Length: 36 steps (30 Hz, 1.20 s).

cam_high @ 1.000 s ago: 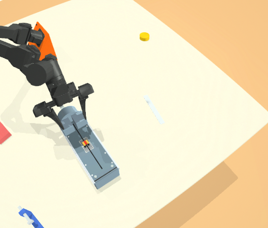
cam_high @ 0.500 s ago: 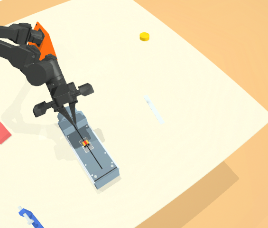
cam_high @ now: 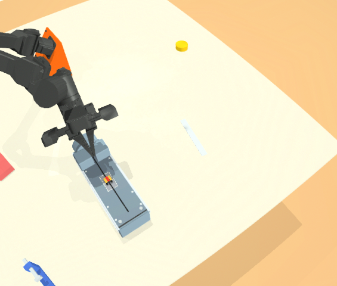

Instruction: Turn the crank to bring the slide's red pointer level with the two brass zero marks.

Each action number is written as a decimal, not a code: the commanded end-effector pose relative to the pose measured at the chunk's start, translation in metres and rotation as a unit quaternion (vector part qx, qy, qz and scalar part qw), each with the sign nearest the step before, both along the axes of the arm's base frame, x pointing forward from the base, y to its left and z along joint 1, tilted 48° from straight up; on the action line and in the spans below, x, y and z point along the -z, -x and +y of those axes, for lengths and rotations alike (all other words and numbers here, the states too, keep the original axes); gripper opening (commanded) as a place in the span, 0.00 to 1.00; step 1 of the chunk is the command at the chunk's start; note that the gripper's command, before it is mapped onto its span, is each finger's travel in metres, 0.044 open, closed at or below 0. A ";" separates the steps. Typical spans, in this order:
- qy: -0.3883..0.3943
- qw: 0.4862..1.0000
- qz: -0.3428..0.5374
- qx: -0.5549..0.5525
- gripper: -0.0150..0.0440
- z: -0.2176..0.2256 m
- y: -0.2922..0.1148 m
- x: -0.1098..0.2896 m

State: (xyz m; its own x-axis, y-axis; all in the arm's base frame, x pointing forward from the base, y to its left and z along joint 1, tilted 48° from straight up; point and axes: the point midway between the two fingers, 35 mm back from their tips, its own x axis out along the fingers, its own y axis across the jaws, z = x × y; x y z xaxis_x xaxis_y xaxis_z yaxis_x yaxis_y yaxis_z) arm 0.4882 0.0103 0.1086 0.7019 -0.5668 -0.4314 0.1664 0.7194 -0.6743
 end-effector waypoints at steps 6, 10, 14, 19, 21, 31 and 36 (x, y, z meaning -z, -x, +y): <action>0.000 1.000 0.000 0.000 0.52 0.000 0.000 0.000; 0.000 1.000 0.000 0.000 0.70 0.000 0.000 0.000; 0.000 1.000 0.000 0.000 0.88 0.000 0.000 0.000; 0.000 1.000 0.000 0.000 0.96 0.000 0.000 0.000; 0.000 1.000 0.000 0.000 0.87 0.000 0.000 0.000; 0.000 1.000 0.000 0.000 0.42 0.000 0.000 0.000; 0.000 1.000 0.000 0.000 0.25 0.000 0.000 0.000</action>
